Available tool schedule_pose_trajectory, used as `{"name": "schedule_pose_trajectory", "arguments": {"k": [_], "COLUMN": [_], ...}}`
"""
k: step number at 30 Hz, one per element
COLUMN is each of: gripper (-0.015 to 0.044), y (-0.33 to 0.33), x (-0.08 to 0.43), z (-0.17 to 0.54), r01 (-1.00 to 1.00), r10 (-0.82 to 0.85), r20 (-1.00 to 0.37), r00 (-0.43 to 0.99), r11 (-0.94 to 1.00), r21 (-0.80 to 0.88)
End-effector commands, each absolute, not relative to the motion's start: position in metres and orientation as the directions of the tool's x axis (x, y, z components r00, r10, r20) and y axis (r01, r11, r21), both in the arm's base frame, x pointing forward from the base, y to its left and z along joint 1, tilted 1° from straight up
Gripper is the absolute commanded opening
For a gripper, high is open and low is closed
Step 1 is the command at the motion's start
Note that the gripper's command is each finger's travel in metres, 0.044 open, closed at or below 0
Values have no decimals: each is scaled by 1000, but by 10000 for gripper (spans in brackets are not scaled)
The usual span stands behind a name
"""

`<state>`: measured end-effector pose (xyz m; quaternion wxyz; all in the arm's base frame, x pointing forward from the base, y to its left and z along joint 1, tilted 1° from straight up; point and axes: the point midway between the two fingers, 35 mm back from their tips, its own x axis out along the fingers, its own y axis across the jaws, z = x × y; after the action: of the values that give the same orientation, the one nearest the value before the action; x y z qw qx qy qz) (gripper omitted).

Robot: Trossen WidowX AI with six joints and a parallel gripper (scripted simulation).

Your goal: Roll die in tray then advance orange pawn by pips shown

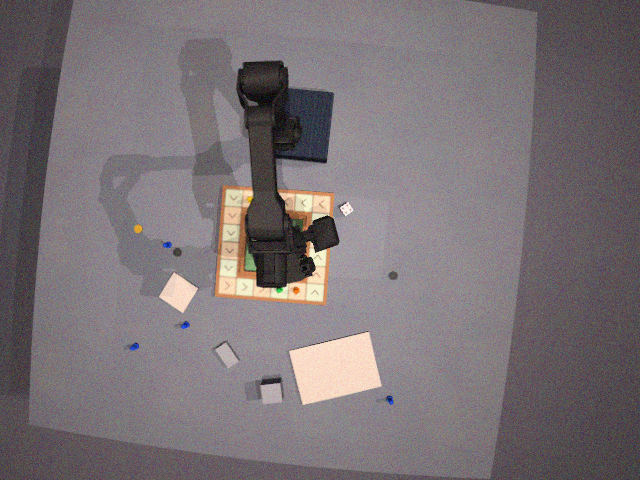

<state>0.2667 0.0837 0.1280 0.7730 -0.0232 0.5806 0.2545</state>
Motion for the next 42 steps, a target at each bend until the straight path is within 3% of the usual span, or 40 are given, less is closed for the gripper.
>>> {"name": "schedule_pose_trajectory", "arguments": {"k": [1,7,14,42], "gripper": [275,275,275,275], "y": [111,153,179,177], "x": [247,208,164,164], "z": [105,72,46,-9], "r01": [-459,-552,-646,-648], "r10": [297,146,-3,-6], "r20": [-949,-989,-1000,-1000], "r00": [110,24,24,24], "r11": [862,827,763,762], "r21": [216,109,-18,-20]}}
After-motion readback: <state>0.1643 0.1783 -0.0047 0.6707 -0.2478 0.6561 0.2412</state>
